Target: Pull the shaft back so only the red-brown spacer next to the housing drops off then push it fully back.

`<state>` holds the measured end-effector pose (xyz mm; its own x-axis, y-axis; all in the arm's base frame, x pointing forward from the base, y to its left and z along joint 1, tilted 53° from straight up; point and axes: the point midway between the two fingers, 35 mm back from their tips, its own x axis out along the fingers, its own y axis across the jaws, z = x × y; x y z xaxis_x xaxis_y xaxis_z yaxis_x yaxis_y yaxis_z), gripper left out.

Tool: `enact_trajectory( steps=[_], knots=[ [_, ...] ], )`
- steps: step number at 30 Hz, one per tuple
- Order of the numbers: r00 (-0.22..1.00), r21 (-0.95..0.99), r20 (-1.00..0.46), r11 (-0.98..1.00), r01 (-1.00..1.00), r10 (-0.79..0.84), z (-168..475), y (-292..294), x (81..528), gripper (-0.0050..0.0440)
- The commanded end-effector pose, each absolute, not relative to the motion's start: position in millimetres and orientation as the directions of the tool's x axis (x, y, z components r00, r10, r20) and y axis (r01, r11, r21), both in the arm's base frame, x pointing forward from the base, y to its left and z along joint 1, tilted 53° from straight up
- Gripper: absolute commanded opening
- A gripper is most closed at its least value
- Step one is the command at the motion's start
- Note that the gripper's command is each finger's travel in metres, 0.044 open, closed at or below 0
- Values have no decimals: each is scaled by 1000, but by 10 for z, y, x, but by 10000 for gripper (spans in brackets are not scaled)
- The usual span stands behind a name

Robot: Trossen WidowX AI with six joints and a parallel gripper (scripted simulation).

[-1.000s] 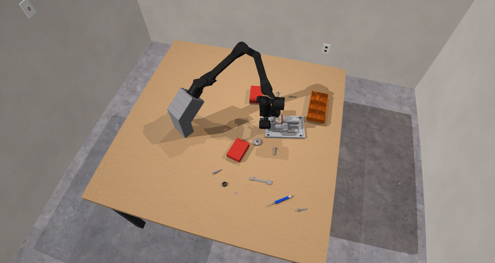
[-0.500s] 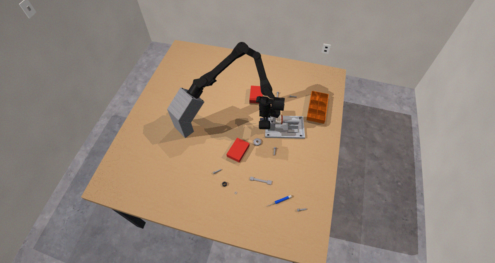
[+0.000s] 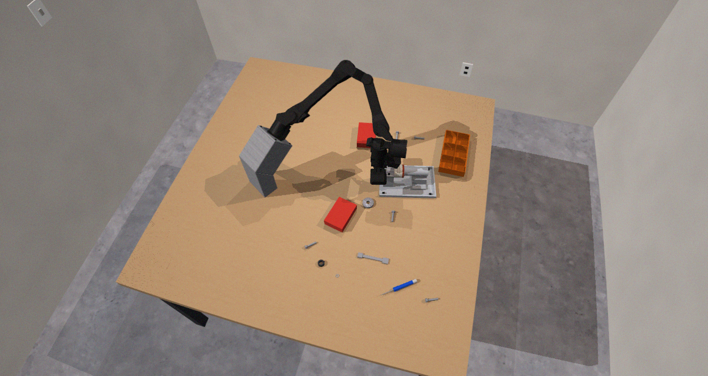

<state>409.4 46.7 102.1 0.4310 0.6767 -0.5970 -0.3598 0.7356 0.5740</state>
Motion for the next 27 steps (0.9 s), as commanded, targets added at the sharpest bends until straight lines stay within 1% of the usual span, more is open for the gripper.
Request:
enact_trajectory(
  steps=[1, 4, 13, 27],
  knots=[
    [431, 574, -597, 736, -360, 677, 1022, 467, 4094, 71],
    [431, 574, -597, 736, -360, 677, 1022, 467, 4094, 64],
    [430, 574, -598, 736, -358, 676, 1021, 467, 4093, 0],
    [428, 576, -602, 738, -351, 674, 976, 470, 4025, 0]
  ],
)
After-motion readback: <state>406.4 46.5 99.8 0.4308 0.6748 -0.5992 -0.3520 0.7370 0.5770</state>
